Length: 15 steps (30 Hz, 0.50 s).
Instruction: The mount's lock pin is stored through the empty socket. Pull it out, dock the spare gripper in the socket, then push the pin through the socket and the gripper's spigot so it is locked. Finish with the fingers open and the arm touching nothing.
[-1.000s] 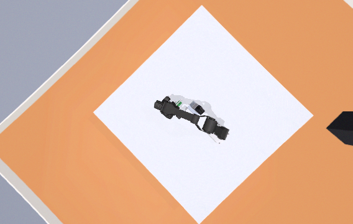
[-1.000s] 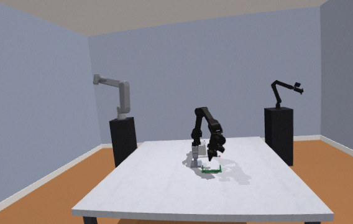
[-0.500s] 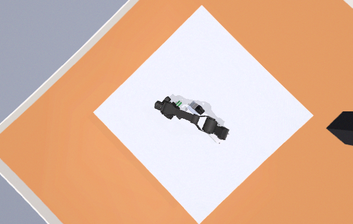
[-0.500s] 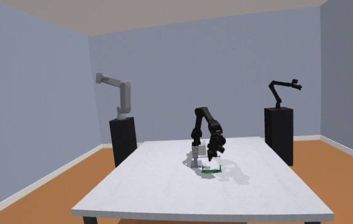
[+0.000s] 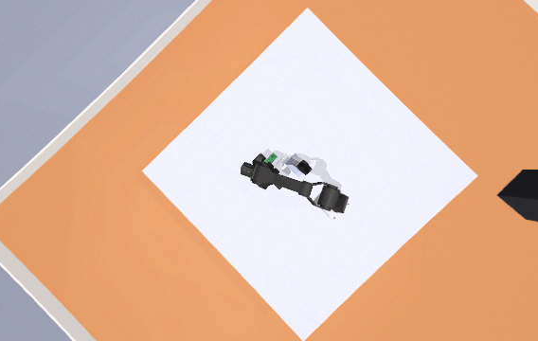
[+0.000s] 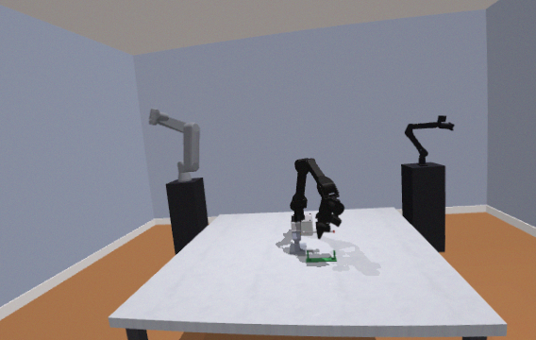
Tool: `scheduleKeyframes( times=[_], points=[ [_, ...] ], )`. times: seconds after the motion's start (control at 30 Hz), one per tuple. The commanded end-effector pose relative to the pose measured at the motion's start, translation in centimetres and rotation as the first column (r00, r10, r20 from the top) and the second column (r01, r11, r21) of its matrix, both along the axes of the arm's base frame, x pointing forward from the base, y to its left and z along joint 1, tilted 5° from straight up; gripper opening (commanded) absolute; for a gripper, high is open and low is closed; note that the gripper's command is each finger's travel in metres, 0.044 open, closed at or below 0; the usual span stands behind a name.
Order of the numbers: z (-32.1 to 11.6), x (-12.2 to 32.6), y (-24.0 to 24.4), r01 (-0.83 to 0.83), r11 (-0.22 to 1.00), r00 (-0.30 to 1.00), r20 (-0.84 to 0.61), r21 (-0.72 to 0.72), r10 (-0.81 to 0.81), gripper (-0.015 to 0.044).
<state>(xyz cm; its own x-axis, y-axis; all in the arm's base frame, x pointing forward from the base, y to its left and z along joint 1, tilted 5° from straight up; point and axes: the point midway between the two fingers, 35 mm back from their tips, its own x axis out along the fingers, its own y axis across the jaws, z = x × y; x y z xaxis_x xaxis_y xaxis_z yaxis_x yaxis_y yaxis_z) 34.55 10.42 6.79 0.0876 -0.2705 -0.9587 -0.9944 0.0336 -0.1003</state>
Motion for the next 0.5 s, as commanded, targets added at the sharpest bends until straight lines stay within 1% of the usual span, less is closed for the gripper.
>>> scheduleKeyframes(
  times=[0.0,0.47],
  points=[
    [0.2,-1.3,0.3,0.004,1.0,1.0,0.004,0.008,-0.004,0.0],
    [0.4,-5.6,0.4,0.008,1.0,1.0,0.0,0.009,-0.008,0.0]
  ],
)
